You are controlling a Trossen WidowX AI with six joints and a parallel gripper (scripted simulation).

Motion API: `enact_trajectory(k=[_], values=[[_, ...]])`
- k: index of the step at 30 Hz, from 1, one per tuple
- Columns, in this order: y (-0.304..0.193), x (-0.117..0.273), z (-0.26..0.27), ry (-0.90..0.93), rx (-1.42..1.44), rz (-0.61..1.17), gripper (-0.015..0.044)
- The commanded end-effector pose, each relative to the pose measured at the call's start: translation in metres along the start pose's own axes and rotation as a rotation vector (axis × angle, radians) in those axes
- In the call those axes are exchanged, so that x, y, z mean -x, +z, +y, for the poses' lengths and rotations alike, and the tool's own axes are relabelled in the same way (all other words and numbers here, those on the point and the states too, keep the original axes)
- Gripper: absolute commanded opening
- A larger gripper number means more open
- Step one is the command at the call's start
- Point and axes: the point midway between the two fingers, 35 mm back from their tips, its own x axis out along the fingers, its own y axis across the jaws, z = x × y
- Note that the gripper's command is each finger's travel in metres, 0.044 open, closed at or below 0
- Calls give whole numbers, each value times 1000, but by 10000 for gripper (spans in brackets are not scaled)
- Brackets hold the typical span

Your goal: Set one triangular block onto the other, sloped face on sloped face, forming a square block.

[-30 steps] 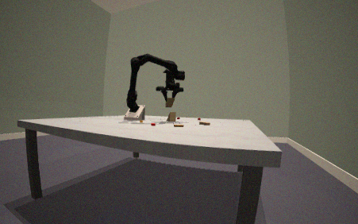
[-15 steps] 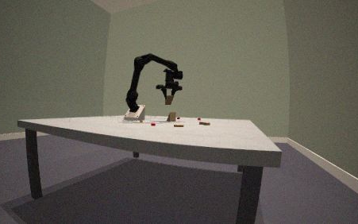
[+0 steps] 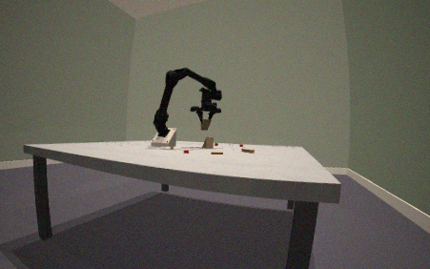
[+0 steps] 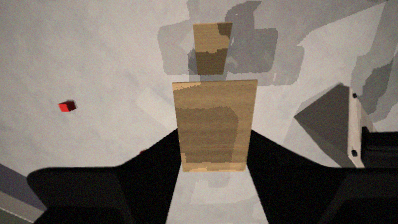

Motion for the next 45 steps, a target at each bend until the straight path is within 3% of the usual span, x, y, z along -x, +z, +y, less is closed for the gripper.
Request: enact_trajectory(k=[1,21,45], values=[[8,-18,0,-5,1,-2,0],[32,-80,-4,-9,-2,-7,0],[38,-89,-6,-12,-5,-3,0]])
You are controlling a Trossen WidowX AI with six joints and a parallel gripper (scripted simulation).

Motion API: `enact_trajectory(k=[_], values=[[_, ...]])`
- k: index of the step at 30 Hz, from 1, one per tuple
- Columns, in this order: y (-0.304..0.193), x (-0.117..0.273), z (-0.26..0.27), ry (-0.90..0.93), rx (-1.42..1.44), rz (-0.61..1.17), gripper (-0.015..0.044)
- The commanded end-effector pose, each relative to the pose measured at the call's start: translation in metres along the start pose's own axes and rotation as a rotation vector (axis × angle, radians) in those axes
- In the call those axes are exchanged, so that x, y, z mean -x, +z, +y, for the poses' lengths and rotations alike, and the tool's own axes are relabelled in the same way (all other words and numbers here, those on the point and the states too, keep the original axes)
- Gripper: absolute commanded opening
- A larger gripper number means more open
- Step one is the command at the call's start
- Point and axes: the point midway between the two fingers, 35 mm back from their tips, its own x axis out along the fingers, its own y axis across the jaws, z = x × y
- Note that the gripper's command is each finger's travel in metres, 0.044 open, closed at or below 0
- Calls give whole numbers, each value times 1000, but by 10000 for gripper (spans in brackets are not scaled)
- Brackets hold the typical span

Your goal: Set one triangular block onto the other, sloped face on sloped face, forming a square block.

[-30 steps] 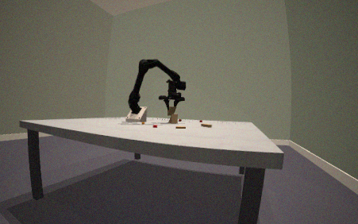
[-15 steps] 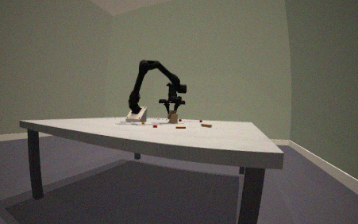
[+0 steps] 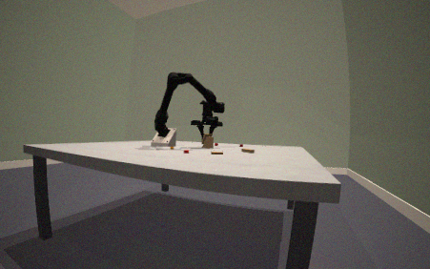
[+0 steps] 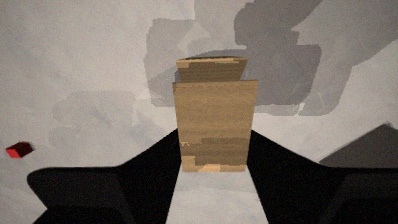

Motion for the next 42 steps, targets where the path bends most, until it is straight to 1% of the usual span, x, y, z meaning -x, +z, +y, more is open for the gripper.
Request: enact_trajectory(k=[1,23,42], values=[[2,-3,0,-1,1,-2,0],[8,-16,0,-3,0,-3,0],[8,-17,1,-3,1,-6,0]])
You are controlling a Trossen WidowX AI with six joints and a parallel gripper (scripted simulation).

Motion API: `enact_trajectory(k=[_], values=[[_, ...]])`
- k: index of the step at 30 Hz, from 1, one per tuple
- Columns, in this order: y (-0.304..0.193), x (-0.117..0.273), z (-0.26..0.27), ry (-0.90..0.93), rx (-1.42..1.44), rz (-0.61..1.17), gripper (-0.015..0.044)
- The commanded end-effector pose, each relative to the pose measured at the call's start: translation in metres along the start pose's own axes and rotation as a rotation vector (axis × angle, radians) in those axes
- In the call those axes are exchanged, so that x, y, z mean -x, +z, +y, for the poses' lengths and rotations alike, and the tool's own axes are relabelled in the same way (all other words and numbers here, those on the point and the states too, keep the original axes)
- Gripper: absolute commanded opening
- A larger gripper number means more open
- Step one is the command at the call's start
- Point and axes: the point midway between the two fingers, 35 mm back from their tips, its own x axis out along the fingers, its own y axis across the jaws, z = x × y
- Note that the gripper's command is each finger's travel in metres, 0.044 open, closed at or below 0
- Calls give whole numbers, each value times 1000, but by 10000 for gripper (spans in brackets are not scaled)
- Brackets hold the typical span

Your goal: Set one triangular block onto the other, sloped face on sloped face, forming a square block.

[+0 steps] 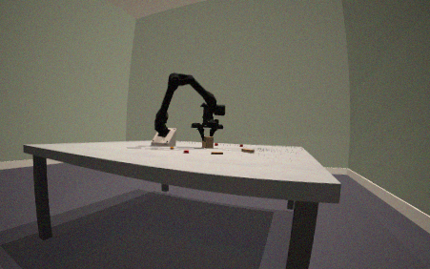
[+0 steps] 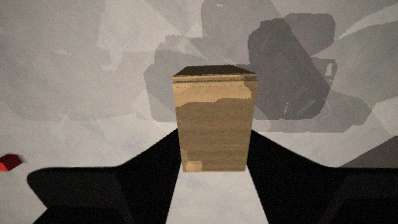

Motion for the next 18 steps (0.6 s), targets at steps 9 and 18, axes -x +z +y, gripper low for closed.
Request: enact_trajectory(k=[9,18], values=[[1,-1,0,0,2,-4,0],[1,-2,0,0,0,-1,0]])
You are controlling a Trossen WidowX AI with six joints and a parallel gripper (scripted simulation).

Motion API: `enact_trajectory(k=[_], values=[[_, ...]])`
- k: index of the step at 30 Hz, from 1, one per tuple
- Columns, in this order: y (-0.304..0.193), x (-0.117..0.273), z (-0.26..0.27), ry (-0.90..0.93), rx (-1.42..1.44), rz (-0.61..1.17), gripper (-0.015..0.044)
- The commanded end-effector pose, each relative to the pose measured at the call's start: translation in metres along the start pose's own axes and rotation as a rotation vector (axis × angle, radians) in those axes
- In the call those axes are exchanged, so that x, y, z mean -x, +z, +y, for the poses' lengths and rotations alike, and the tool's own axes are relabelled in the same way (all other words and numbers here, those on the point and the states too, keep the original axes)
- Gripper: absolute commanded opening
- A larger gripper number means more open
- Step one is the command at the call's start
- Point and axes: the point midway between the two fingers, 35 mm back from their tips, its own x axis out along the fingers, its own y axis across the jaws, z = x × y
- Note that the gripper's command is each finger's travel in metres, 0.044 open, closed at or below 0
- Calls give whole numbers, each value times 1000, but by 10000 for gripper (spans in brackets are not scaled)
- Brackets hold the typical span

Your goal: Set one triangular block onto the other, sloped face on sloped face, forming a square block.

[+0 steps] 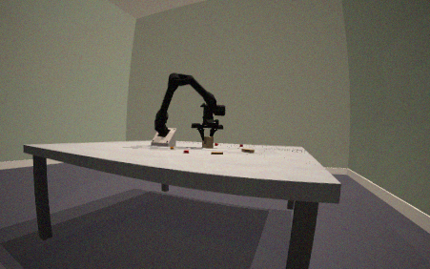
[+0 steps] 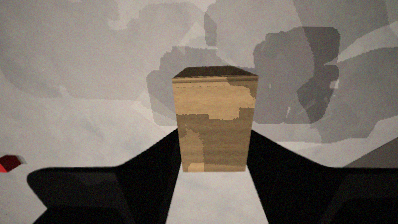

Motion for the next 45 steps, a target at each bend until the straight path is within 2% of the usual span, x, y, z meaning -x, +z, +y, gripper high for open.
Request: enact_trajectory(k=[1,7,24,32,34,40,45], values=[[0,0,0,0,0,0,0],[0,0,0,-2,1,-2,0],[0,0,0,0,0,0,440],[0,2,1,0,0,0,440],[1,20,4,2,1,2,440],[-1,107,1,1,2,4,440],[-1,110,0,1,2,4,440]])
